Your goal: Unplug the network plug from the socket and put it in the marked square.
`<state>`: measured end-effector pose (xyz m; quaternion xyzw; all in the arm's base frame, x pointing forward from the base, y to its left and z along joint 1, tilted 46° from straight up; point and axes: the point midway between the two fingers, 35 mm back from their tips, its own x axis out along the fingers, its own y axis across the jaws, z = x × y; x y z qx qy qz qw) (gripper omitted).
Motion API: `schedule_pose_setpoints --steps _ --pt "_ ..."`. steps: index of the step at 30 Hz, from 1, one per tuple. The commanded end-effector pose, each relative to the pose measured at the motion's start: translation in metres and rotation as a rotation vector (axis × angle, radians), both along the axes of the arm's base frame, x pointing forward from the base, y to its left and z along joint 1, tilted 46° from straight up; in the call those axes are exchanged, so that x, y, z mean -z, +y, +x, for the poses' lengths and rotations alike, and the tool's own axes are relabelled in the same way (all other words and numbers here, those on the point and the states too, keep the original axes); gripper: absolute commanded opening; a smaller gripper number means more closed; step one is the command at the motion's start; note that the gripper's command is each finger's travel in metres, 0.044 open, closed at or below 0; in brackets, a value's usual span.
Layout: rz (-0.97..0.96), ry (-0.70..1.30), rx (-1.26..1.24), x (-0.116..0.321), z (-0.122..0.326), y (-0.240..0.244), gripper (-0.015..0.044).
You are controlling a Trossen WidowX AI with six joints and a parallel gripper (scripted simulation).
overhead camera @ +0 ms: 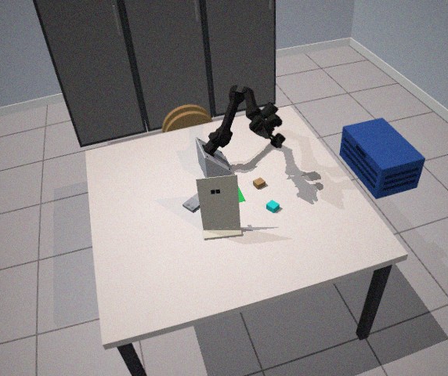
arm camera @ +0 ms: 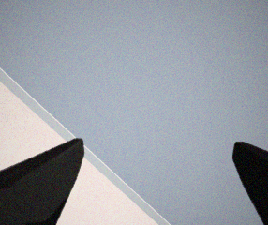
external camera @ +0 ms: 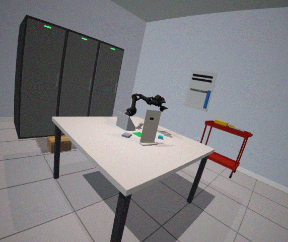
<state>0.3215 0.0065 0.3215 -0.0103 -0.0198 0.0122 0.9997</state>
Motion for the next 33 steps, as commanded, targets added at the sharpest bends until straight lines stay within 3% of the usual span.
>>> schedule_pose_setpoints --steps 1,10,21,33 --pt "-0.003 0.001 0.001 0.001 0.001 0.000 0.0374" --pt "-0.169 0.081 0.064 0.066 0.019 -0.023 0.0156" --pt "-0.378 0.201 0.125 0.149 0.015 -0.053 0.0156" --pt "-0.592 0.348 0.160 0.227 -0.019 -0.078 0.0156"
